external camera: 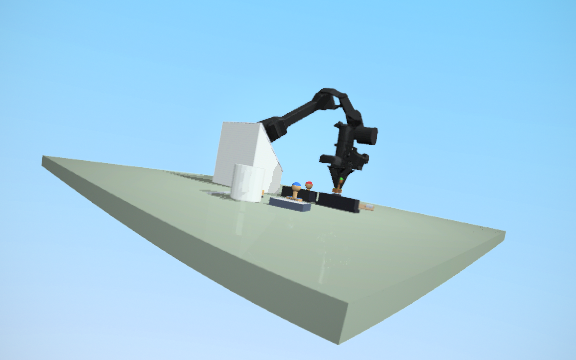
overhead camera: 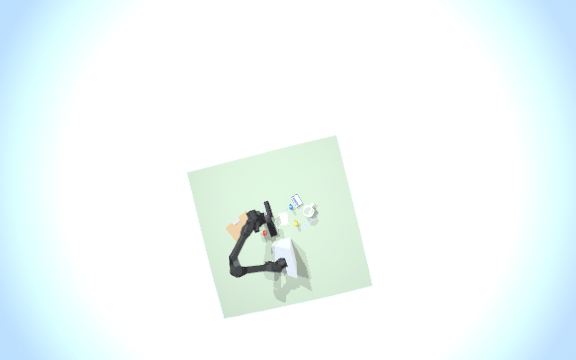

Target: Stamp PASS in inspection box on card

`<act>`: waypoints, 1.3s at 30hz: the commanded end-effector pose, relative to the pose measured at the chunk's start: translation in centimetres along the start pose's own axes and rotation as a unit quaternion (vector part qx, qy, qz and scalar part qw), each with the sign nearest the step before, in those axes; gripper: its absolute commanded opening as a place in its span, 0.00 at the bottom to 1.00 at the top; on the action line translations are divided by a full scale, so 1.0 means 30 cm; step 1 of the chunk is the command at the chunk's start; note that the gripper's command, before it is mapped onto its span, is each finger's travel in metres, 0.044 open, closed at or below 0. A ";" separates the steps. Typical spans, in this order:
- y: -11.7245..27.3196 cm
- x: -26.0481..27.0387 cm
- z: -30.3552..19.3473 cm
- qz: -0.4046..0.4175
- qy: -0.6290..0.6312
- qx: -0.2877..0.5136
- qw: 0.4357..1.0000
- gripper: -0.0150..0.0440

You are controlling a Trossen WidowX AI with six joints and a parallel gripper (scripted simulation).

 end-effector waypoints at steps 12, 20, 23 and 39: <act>0.084 0.003 0.001 0.001 0.003 -0.001 1.000 0.25; 0.114 -0.004 -0.001 0.000 0.011 -0.001 1.000 0.25; 0.114 -0.038 -0.004 -0.002 0.046 -0.002 0.999 0.25; 0.119 -0.220 -0.039 -0.009 0.239 0.000 0.971 0.25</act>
Point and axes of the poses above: the point midway between the two fingers, 35 mm back from their tips, its own y axis back along the fingers, its own x axis across the jaws, z = x × y, the point moved 8 cm from there along y, back along the fingers, and after that the axes turned 3 degrees about -y, right-handed, at the moved point
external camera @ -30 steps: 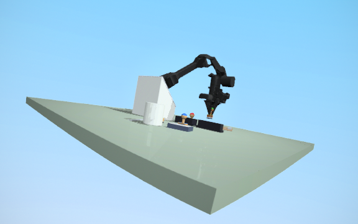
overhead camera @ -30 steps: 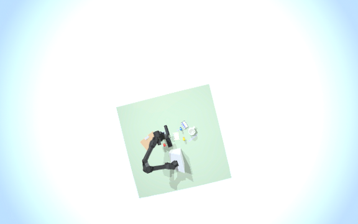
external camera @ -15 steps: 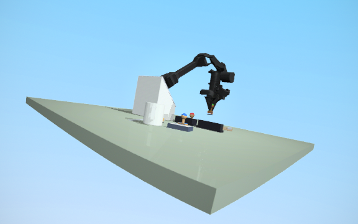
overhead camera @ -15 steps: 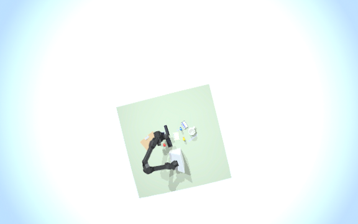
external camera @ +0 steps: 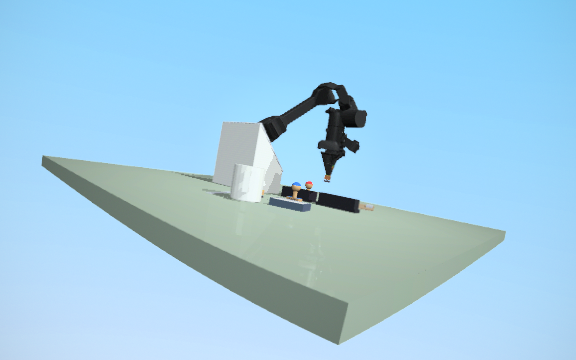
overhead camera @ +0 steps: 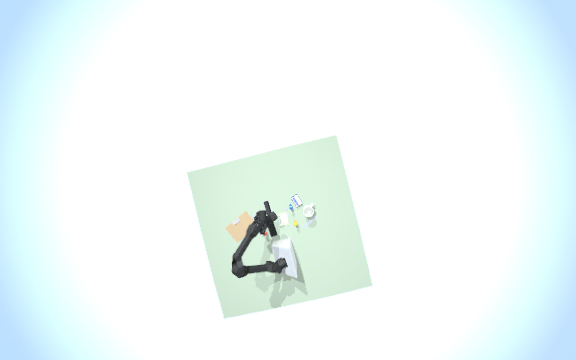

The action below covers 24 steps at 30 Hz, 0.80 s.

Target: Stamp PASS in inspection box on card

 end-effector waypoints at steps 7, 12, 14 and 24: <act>-0.006 -0.089 -0.081 -0.001 0.118 0.006 0.993 0.25; -0.006 -0.127 -0.120 0.000 0.179 0.006 0.984 0.25; -0.006 -0.141 -0.137 0.001 0.203 0.006 0.979 0.25; -0.008 -0.205 -0.221 0.005 0.322 0.005 0.947 0.25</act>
Point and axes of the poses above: the point midway between the two fingers, 35 mm back from their tips, its own y axis back along the fingers, its own x axis across the jaws, z = x × y, the point moved 8 cm from there along y, back along the fingers, and after that the axes turned 3 degrees about -y, right-handed, at the moved point
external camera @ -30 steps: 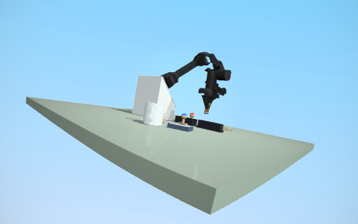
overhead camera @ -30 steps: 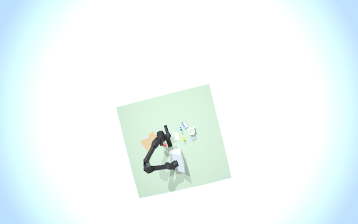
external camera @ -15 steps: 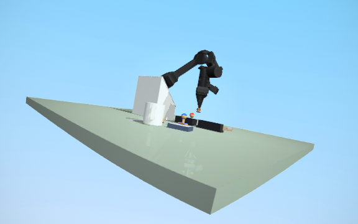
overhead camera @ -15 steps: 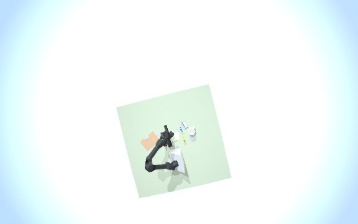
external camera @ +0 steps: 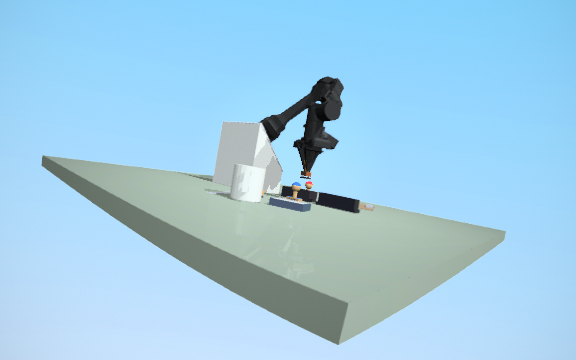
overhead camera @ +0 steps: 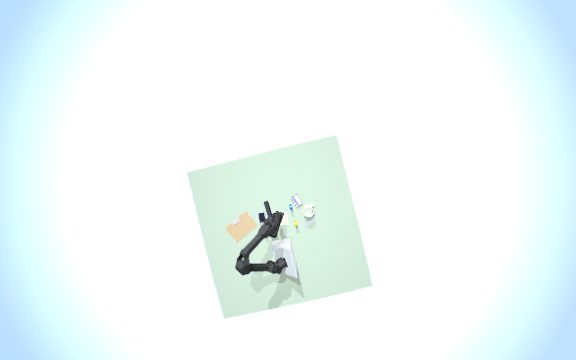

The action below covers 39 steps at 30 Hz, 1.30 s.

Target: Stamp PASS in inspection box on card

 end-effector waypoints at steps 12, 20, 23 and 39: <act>-0.012 0.007 -0.136 0.007 0.151 -0.004 0.989 0.25; -0.025 0.006 -0.135 0.007 0.151 -0.003 0.989 0.25; -0.031 0.005 -0.135 0.007 0.151 -0.003 0.989 0.25; -0.067 0.003 -0.135 0.007 0.151 -0.003 0.989 0.25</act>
Point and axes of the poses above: the point midway between the two fingers, 35 mm back from their tips, its own y axis back along the fingers, its own x axis across the jaws, z = x × y, the point moved 8 cm from there along y, back along the fingers, and after that the axes turned 3 degrees about -y, right-handed, at the moved point
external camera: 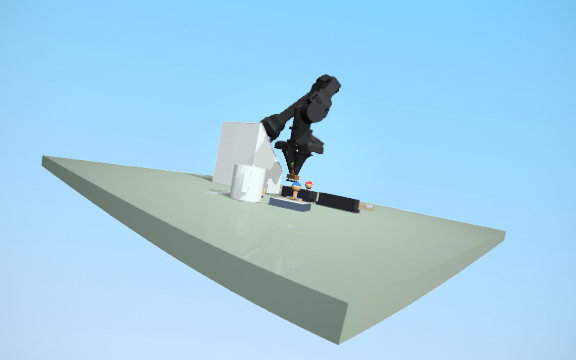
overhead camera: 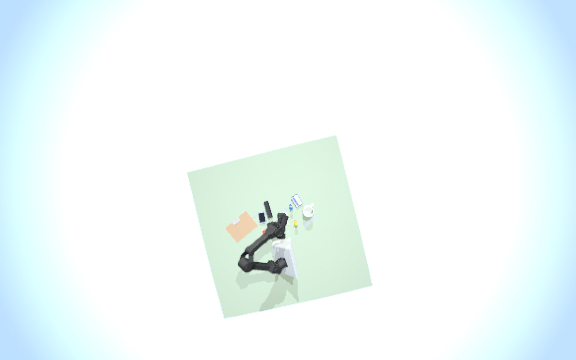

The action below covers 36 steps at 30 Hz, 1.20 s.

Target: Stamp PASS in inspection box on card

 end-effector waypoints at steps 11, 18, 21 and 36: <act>-0.038 0.001 0.001 0.003 -0.002 -0.002 1.000 0.25; -0.054 0.000 0.001 0.003 -0.002 -0.002 1.000 0.25; -0.061 0.000 0.001 0.003 -0.002 -0.002 1.000 0.25; -0.094 0.001 0.002 0.003 -0.002 -0.002 1.000 0.25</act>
Point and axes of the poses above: the point midway between the two fingers, 35 mm back from their tips, its own y axis back along the fingers, its own x axis across the jaws, z = x × y, the point moved 8 cm from there along y, back along the fingers, and after that the axes turned 3 degrees about -y, right-handed, at the moved point
